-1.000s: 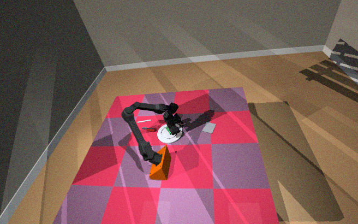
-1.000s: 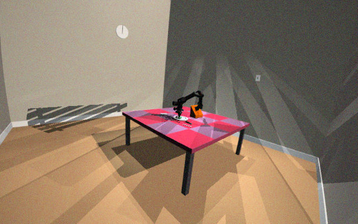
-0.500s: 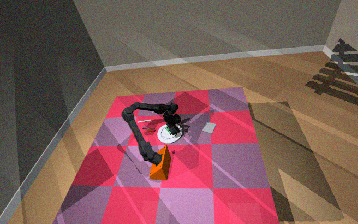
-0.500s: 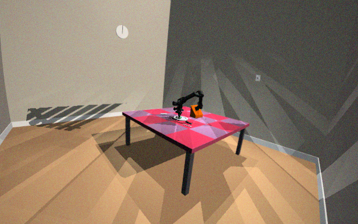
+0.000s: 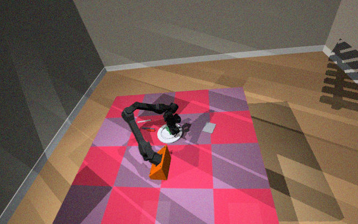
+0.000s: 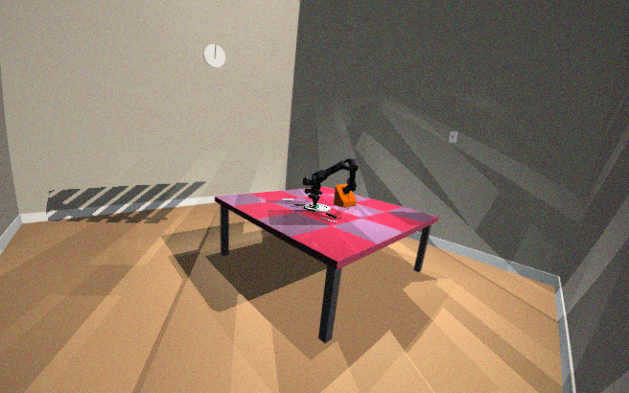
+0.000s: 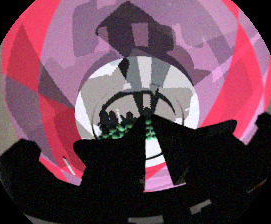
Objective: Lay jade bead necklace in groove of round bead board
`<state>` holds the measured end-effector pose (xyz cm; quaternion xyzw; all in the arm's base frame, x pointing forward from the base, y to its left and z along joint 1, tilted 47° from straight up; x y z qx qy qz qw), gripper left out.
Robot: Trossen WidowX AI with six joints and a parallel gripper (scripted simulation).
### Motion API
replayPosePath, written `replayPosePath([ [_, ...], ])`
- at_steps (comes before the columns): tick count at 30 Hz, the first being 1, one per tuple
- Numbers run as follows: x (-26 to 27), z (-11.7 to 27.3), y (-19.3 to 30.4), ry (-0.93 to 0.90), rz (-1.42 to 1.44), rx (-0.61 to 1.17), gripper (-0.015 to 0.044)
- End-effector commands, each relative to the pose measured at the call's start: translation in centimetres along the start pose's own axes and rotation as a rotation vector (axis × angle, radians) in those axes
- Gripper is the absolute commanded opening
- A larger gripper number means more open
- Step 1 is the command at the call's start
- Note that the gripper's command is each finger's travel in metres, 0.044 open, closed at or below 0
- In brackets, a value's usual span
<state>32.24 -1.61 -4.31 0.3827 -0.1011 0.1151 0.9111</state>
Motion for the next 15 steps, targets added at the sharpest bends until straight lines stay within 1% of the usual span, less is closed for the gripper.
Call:
replayPosePath([
  [1, 0.0, 0.0, 0.0, -0.001, 0.001, -0.001, 0.0000],
  [9, -0.1, 0.6, 0.0, -0.002, -0.005, 0.003, 0.0000],
  [15, -0.6, 0.6, -1.7, -0.002, -0.005, 0.002, 0.0000],
])
Point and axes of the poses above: the point midway between the two fingers, 35 mm back from their tips, its own z axis back along the fingers, its own x axis across the jaws, y = z × x, the point moved 2 cm from there along z, back along the fingers, and after that the axes turned 11 degrees about -z, right-handed, at the moved point
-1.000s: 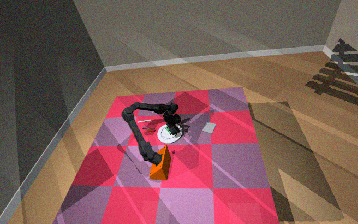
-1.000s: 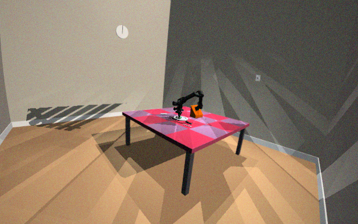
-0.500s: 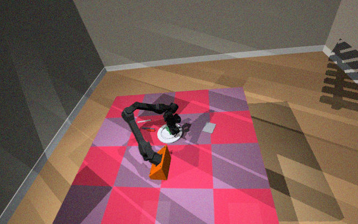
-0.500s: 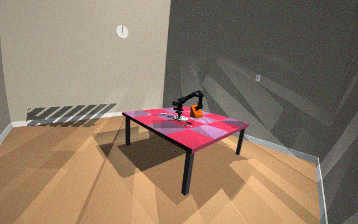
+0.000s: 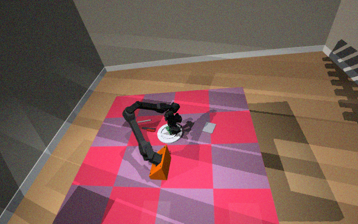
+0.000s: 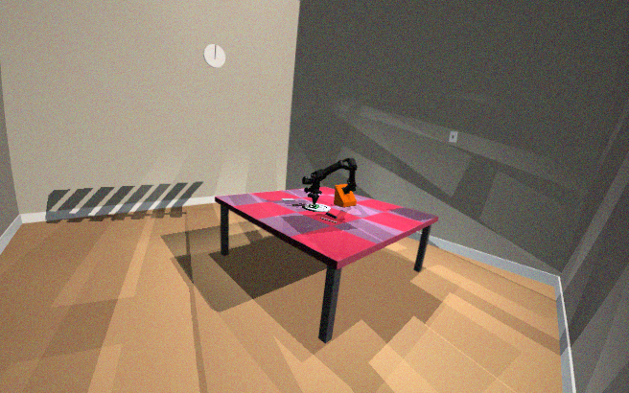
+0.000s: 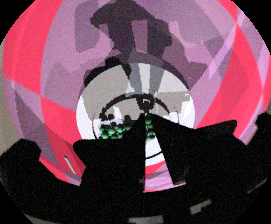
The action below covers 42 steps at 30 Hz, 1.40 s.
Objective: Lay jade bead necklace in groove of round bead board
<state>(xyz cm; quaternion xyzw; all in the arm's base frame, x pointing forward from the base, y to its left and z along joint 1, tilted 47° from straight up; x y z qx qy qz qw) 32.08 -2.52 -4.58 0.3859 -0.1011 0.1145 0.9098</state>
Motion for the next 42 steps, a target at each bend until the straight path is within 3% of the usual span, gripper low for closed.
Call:
replayPosePath([
  [1, -0.4, 0.2, -1.2, -0.001, -0.004, -0.005, 0.0000],
  [18, -0.9, -0.6, -2.5, -0.001, -0.003, -0.005, 0.0000],
  [35, -0.9, -0.1, -2.5, 0.000, -0.004, -0.002, 0.0440],
  [42, -0.9, 0.2, -2.5, -0.001, -0.003, -0.005, 0.0440],
])
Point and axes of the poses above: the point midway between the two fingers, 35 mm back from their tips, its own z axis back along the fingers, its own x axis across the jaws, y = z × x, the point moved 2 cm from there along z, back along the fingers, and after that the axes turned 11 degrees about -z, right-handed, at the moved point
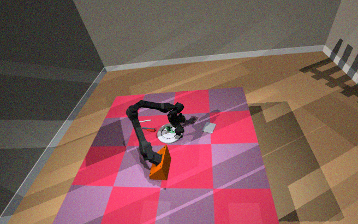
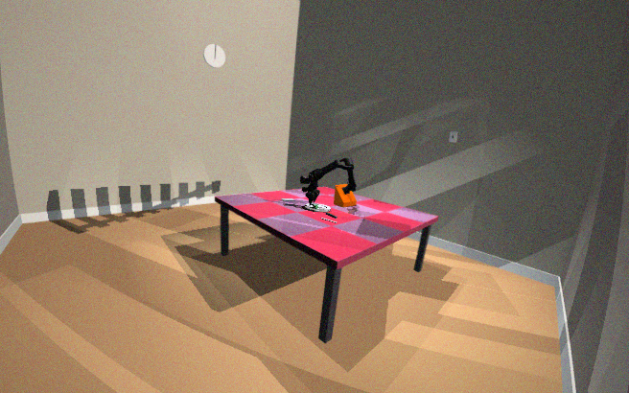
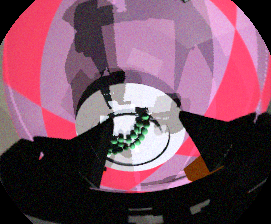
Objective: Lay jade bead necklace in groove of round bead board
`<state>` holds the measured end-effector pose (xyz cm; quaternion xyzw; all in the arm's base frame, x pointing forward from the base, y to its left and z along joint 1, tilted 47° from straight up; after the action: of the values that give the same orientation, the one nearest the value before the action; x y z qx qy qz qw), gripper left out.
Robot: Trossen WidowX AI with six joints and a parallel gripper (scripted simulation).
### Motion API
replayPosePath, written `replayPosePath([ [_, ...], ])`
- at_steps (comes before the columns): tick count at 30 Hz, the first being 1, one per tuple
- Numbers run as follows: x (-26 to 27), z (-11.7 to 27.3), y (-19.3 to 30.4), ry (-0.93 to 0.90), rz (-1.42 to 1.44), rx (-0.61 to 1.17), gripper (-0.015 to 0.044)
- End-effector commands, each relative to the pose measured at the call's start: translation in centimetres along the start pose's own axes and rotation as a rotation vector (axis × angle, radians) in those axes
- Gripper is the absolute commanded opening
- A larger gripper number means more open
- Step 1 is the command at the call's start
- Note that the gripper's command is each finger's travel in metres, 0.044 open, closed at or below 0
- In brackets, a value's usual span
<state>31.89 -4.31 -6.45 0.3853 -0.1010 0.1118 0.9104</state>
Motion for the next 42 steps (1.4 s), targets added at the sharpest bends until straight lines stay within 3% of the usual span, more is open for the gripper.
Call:
replayPosePath([
  [1, 0.0, 0.1, 0.0, 0.001, 0.002, -0.003, 0.0440],
  [13, 0.0, 0.1, 0.0, 0.001, 0.002, -0.003, 0.0440],
  [19, 0.2, 3.2, 0.0, 0.001, -0.322, -0.005, 0.0282],
  [25, 0.2, 3.2, 0.0, 0.001, -0.336, -0.005, 0.0125],
  [42, 0.4, 1.0, 0.0, -0.002, -0.331, -0.008, 0.0120],
])
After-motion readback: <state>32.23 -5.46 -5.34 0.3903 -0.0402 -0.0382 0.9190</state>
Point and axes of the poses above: the point midway between the two fingers, 35 mm back from their tips, its own z axis back along the fingers, its own x axis across the jaws, y = z × x, the point moved 2 cm from there along z, back along the fingers, and after that the axes turned 11 degrees about -z, right-handed, at the moved point
